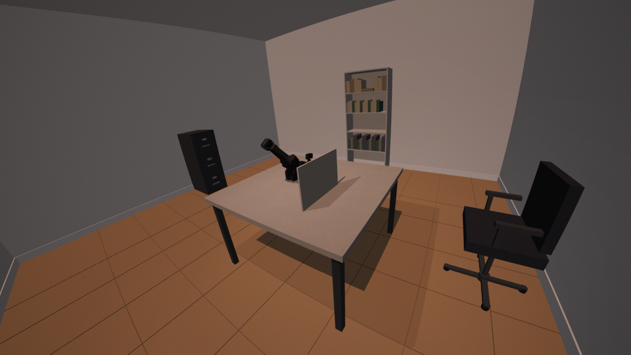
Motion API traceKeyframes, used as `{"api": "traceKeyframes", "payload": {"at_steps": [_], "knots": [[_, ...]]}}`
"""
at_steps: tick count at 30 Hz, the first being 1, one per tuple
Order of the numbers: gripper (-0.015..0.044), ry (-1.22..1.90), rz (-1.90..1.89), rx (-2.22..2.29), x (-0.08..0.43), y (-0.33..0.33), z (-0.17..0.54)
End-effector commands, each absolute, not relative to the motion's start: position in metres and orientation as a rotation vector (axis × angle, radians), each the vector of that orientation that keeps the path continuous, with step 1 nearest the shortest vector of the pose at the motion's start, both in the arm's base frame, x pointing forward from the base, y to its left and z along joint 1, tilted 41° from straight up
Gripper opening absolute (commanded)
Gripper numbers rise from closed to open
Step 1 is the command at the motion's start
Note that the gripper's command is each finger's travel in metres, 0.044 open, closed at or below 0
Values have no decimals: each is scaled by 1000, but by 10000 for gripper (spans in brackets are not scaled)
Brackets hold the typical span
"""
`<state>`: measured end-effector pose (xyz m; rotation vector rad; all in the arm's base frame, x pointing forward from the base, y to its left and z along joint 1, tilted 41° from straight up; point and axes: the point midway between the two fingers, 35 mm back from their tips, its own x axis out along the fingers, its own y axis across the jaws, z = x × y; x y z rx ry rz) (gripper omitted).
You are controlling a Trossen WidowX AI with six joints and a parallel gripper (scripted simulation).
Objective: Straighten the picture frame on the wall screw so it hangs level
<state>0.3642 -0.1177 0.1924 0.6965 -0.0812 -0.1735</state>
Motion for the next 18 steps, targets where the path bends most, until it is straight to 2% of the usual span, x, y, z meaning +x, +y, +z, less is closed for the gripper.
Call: {"api": "traceKeyframes", "payload": {"at_steps": [1,18], "knots": [[0,-85,-163,697,365,-116,195],[0,-85,-163,697,365,-117,197]]}}
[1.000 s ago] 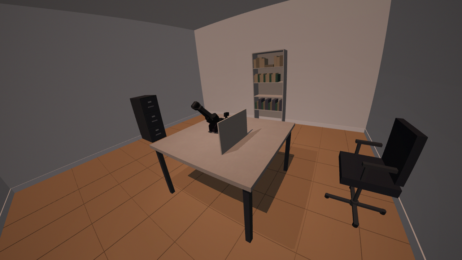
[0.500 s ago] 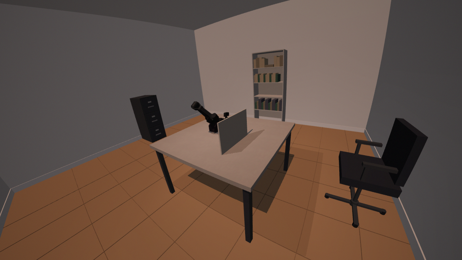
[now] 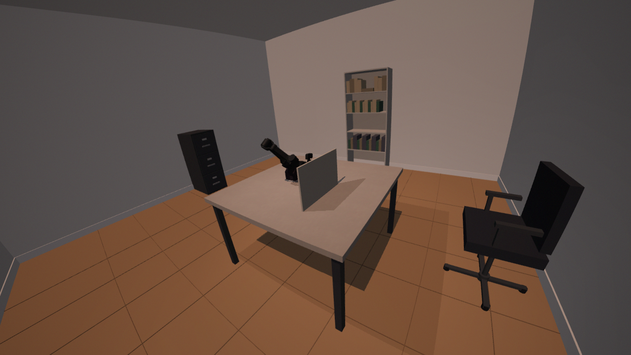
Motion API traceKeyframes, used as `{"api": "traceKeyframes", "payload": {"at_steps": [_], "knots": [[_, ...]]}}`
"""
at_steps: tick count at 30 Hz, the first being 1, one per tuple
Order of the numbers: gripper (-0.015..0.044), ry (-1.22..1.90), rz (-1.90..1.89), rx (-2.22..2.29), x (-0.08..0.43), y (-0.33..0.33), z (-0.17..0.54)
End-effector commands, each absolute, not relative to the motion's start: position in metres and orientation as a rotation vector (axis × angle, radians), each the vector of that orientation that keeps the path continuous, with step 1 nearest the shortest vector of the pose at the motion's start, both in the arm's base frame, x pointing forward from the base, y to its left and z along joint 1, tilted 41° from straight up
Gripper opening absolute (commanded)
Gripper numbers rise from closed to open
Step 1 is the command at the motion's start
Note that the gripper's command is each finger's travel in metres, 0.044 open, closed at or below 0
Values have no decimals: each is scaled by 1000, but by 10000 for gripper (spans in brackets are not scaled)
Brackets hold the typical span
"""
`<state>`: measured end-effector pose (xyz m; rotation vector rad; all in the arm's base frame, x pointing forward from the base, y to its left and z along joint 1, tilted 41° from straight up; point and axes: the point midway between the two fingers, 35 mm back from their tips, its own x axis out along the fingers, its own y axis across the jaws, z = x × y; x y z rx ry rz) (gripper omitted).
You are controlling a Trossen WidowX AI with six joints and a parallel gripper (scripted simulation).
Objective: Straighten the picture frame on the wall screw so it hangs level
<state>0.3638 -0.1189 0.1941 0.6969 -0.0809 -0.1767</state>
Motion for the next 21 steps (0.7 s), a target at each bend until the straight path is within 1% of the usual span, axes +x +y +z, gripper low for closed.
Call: {"api": "traceKeyframes", "payload": {"at_steps": [1,21], "knots": [[0,-85,-163,697,365,-117,197],[0,-85,-163,696,364,-120,200]]}}
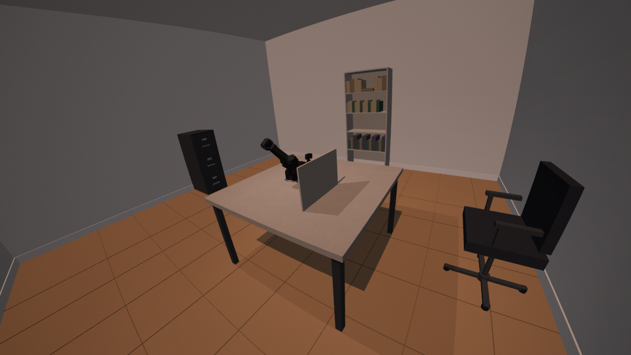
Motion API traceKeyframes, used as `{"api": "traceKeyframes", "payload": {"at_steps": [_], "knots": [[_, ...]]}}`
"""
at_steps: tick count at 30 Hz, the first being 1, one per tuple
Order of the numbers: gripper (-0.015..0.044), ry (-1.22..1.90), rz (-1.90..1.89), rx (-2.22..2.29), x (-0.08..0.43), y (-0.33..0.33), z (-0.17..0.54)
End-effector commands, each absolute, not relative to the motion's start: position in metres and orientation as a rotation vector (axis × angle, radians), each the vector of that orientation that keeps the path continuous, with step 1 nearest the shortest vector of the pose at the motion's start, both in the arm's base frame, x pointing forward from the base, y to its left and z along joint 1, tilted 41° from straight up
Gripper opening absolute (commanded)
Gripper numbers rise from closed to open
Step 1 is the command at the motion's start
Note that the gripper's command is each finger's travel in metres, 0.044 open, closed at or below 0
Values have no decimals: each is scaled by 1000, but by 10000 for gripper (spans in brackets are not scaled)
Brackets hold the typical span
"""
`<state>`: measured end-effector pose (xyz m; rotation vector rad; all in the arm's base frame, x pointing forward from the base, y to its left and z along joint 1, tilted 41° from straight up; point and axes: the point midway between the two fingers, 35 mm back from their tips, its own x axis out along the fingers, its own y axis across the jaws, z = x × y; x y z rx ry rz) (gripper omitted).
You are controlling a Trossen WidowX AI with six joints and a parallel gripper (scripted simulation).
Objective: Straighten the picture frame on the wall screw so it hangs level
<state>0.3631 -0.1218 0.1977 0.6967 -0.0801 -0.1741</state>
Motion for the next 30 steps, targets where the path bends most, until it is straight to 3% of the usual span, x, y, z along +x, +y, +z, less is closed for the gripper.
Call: {"api": "traceKeyframes", "payload": {"at_steps": [1,30], "knots": [[0,-85,-163,696,364,-120,200],[0,-83,-171,695,363,-126,195]]}}
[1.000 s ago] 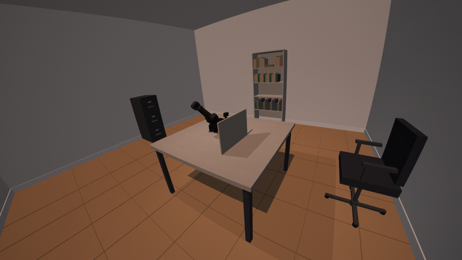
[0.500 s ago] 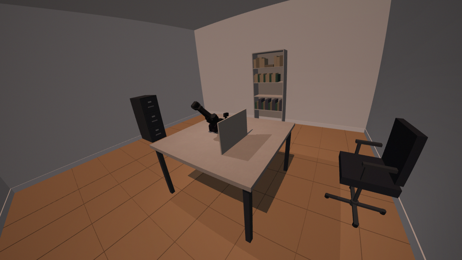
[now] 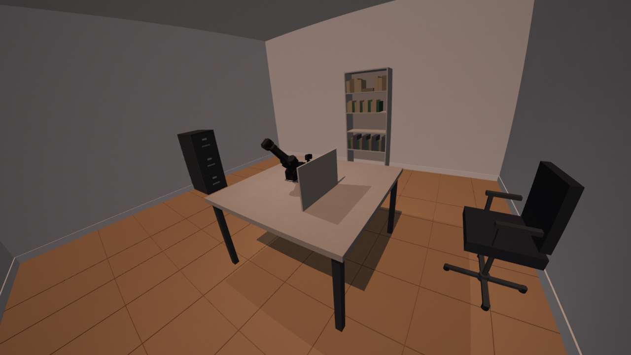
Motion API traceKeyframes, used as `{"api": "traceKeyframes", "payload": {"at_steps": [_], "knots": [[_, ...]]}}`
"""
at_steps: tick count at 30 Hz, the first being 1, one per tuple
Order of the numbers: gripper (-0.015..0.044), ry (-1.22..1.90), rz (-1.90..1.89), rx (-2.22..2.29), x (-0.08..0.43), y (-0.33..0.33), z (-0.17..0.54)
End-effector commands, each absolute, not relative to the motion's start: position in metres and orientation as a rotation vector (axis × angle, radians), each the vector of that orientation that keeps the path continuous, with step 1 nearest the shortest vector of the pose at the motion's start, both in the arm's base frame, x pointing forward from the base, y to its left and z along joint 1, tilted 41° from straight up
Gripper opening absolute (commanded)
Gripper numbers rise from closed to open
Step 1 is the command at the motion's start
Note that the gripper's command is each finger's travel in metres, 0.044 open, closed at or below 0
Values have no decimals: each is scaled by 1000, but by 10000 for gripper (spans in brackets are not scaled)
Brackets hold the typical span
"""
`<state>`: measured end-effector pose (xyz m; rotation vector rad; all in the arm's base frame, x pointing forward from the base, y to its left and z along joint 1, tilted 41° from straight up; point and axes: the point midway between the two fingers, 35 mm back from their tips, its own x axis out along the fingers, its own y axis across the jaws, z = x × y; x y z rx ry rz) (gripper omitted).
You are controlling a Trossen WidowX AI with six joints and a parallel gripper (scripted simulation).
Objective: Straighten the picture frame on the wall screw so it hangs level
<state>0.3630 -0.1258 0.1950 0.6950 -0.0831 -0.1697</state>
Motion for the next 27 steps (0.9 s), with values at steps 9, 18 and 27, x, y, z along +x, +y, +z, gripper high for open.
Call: {"api": "traceKeyframes", "payload": {"at_steps": [9,18,27], "knots": [[0,-83,-170,700,363,-126,195],[0,-89,-167,768,363,-126,195],[0,-93,-166,815,363,-126,196]]}}
